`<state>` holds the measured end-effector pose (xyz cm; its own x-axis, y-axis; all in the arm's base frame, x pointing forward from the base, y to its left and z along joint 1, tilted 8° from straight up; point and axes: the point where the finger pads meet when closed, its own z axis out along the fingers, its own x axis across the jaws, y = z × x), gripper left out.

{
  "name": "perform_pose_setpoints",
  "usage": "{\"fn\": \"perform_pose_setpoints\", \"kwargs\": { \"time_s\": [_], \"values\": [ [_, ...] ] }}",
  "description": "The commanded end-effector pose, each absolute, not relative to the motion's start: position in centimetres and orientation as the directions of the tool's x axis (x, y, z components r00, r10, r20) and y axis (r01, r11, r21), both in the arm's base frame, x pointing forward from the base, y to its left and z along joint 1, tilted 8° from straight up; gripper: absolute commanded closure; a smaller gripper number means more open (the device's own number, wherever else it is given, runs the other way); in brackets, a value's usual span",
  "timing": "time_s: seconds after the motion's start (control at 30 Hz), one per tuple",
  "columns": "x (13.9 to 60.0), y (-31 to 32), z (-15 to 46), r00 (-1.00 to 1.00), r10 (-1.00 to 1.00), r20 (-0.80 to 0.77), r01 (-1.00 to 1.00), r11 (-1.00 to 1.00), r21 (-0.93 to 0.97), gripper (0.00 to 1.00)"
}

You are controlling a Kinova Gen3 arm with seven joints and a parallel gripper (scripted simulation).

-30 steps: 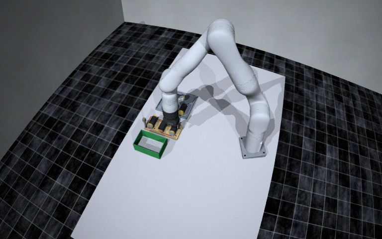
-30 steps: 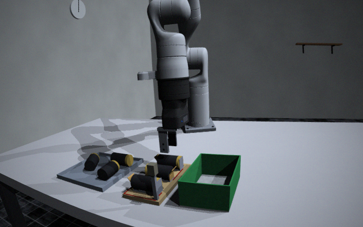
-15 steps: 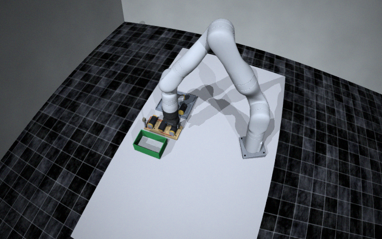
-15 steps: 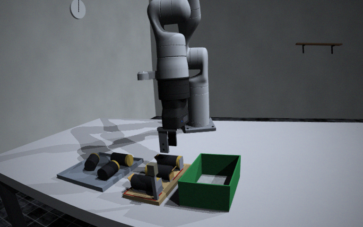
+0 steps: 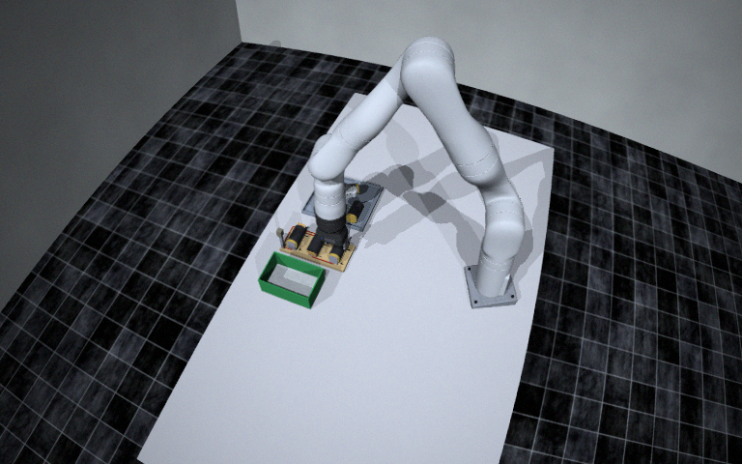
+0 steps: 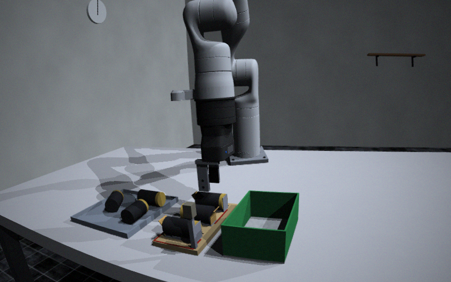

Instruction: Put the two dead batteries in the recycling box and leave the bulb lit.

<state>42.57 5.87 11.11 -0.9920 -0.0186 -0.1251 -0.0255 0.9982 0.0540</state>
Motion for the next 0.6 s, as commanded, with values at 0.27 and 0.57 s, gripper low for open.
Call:
{"fn": "perform_pose_setpoints", "kwargs": {
  "time_s": [0.27, 0.57],
  "values": [
    [42.8, 6.0, 8.0, -0.993, -0.019, -0.12, -0.025, 0.998, 0.053, 0.1],
    [42.9, 6.0, 7.5, -0.993, -0.019, -0.12, -0.025, 0.998, 0.053, 0.1]
  ]
}}
